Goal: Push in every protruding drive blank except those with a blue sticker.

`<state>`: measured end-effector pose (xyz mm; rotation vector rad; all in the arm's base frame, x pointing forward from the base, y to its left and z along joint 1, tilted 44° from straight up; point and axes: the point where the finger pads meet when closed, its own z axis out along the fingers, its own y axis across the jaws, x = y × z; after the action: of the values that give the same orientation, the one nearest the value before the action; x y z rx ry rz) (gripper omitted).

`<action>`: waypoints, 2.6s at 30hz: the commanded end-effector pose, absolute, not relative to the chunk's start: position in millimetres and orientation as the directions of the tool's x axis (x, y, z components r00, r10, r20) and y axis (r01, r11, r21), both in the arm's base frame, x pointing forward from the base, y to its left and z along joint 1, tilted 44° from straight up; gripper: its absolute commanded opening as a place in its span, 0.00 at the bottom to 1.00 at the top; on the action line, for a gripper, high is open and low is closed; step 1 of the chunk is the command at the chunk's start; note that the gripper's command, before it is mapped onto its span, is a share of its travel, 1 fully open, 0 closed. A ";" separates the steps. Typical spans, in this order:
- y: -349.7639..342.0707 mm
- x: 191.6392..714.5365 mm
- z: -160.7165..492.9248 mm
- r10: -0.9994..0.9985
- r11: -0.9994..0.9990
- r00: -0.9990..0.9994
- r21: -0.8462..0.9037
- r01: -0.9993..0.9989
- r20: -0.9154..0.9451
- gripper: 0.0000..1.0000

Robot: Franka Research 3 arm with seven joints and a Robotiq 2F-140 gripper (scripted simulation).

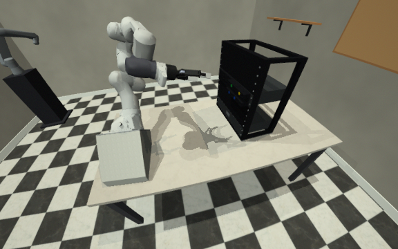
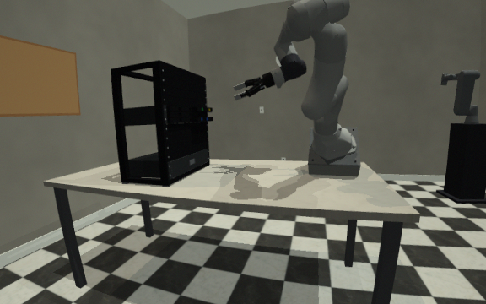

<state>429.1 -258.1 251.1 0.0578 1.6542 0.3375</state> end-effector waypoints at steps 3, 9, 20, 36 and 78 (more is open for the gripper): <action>-259.2 431.0 257.8 0.413 0.895 -0.103 0.424 -0.139 -0.905 1.00; -261.5 431.8 259.8 0.521 0.841 -0.078 0.527 -0.124 -0.850 1.00; -264.1 433.0 259.8 0.673 0.731 -0.041 0.673 -0.112 -0.738 1.00; -265.1 434.8 253.7 0.848 0.526 0.000 0.843 -0.113 -0.529 1.00; -245.0 442.1 201.6 0.970 -0.232 0.038 0.962 -0.145 0.240 1.00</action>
<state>441.9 -245.1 202.8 1.2018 1.0318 1.2957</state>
